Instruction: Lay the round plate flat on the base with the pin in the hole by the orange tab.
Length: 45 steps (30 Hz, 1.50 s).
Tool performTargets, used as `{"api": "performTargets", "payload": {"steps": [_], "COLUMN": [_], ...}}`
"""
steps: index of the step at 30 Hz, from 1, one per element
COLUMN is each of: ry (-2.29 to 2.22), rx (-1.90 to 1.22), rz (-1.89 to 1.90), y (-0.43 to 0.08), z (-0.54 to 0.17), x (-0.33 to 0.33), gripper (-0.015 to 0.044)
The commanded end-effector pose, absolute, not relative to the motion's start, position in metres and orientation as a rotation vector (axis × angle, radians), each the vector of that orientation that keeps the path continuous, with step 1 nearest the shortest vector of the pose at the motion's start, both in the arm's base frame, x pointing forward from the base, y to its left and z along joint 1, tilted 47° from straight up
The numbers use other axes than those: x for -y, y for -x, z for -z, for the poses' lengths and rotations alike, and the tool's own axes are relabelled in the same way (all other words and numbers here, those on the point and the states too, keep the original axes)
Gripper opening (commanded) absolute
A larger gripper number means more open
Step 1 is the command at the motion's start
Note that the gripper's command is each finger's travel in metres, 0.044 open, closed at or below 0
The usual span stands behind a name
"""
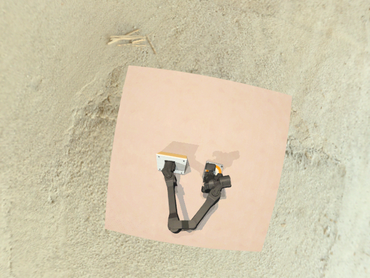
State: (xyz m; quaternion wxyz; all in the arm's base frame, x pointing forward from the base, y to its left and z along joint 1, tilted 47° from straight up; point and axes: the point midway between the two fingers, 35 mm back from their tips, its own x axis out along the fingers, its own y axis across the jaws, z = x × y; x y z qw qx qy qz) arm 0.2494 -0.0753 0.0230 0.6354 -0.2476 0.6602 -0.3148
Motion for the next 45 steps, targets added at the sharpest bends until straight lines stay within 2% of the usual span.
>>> {"api": "performTargets", "payload": {"steps": [1,45], "ry": [0.565,0.564], "rx": [-1.496,-1.495], "rz": [0.727,0.726], "y": [-0.256,-0.281], "z": [-0.029,-0.055], "x": [0.080,0.081], "gripper": [0.0000,0.0000]}}
